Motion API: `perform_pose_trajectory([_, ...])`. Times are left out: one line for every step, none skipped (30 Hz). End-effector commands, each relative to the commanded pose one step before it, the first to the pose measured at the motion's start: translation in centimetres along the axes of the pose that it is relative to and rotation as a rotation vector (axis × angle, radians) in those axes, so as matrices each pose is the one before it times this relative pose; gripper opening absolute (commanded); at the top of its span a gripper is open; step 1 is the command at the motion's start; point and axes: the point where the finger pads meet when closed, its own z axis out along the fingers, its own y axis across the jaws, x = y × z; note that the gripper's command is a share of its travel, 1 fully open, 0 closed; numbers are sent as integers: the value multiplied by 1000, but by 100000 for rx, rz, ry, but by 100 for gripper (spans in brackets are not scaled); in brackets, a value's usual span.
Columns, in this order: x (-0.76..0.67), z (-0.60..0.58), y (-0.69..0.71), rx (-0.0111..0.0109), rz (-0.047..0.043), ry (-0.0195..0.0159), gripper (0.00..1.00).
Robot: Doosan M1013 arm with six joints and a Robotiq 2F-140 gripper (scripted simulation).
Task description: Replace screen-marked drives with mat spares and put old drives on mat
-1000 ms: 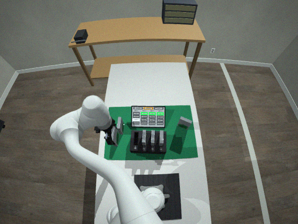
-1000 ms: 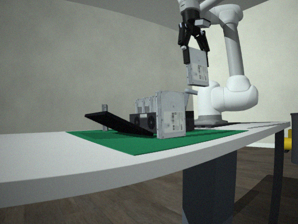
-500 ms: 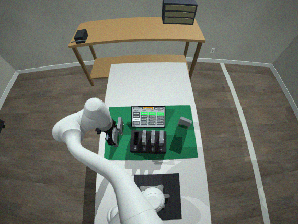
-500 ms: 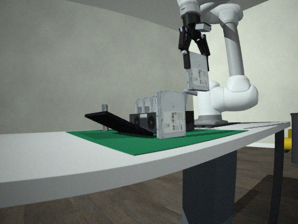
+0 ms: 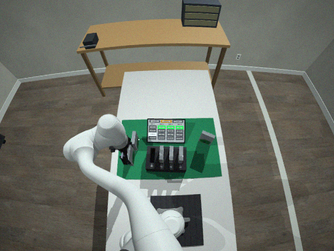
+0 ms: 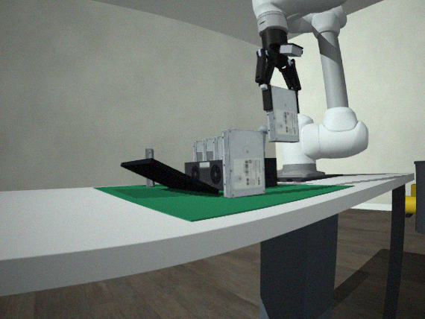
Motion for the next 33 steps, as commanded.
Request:
perform_pose_trajectory([34,985,46,-70,11,96,10])
perform_pose_trajectory([1,324,4,0,0,0,10])
perform_pose_trajectory([0,0,0,0,0,0,10])
perform_pose_trajectory([0,0,0,0,0,0,10])
perform_pose_trajectory([1,326,4,0,0,0,10])
perform_pose_trajectory([1,326,5,0,0,0,10])
perform_pose_trajectory([1,326,4,0,0,0,10])
perform_pose_trajectory([1,326,4,0,0,0,10])
perform_pose_trajectory([1,324,4,0,0,0,10])
perform_pose_trajectory([1,322,4,0,0,0,10])
perform_pose_trajectory([1,320,4,0,0,0,10])
perform_pose_trajectory([1,317,4,0,0,0,10])
perform_pose_trajectory([1,313,4,0,0,0,10])
perform_pose_trajectory([1,309,4,0,0,0,10])
perform_pose_trajectory([1,304,4,0,0,0,10])
perform_pose_trajectory([1,298,4,0,0,0,10])
perform_pose_trajectory([1,292,4,0,0,0,10])
perform_pose_trajectory([1,286,4,0,0,0,10])
perform_pose_trajectory([1,279,3,0,0,0,10])
perform_pose_trajectory([0,0,0,0,0,0,10])
perform_pose_trajectory([0,0,0,0,0,0,10])
perform_pose_trajectory([1,271,4,0,0,0,10])
perform_pose_trajectory([0,263,3,0,0,0,10])
perform_pose_trajectory([1,255,4,0,0,0,10])
perform_pose_trajectory([0,246,3,0,0,0,10])
perform_pose_trajectory([1,237,3,0,0,0,10])
perform_pose_trajectory([0,228,2,0,0,0,10])
perform_pose_trajectory([1,218,3,0,0,0,10])
perform_pose_trajectory([0,208,2,0,0,0,10])
perform_pose_trajectory([1,198,3,0,0,0,10])
perform_pose_trajectory([1,187,2,0,0,0,10])
perform_pose_trajectory([0,177,2,0,0,0,10])
perform_pose_trajectory([1,166,3,0,0,0,10])
